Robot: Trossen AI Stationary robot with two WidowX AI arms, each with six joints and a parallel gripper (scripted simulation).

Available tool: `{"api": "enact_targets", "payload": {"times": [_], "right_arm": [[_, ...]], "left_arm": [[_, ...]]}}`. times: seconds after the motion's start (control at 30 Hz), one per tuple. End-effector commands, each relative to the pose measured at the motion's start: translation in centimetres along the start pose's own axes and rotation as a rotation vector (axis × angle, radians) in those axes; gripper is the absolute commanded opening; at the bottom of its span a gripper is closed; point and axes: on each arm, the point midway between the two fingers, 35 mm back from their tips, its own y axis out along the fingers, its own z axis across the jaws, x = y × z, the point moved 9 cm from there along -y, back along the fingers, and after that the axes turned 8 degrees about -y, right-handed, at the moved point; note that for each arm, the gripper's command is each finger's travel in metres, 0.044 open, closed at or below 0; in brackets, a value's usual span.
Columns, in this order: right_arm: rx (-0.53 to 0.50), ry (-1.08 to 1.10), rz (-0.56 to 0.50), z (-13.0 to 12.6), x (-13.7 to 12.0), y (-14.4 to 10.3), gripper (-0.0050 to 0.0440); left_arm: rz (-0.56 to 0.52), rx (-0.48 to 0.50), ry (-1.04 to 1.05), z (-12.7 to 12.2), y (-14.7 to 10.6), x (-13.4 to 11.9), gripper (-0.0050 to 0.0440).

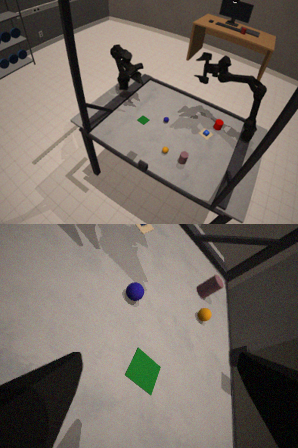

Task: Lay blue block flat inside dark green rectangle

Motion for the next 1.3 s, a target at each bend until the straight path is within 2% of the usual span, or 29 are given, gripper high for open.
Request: {"api": "enact_targets", "payload": {"times": [0.0, 0.7, 1.03, 1.1, 1.27], "right_arm": [[-0.007, -0.025, -0.006, -0.8, 0.6, 0.0, 0.0440], [-0.007, -0.021, 0.006, -0.8, 1.1, -0.1, 0.0440], [0.032, 0.067, 0.126, 1.4, 4.1, -1.0, 0.0440], [0.032, 0.067, 0.126, 1.4, 4.1, -1.0, 0.0440], [0.052, 0.115, 0.209, 2.4, 6.1, -1.5, 0.0440]], "left_arm": [[-0.004, -0.011, -0.004, -0.3, -0.2, 0.2, 0.0440], [0.005, -0.014, 0.012, -0.6, -0.2, 0.4, 0.0440], [0.177, 0.024, 0.264, -2.9, 3.1, 0.6, 0.0440], [0.177, 0.024, 0.264, -2.9, 3.1, 0.6, 0.0440], [0.303, 0.055, 0.444, -4.7, 5.7, 0.5, 0.0440]]}}
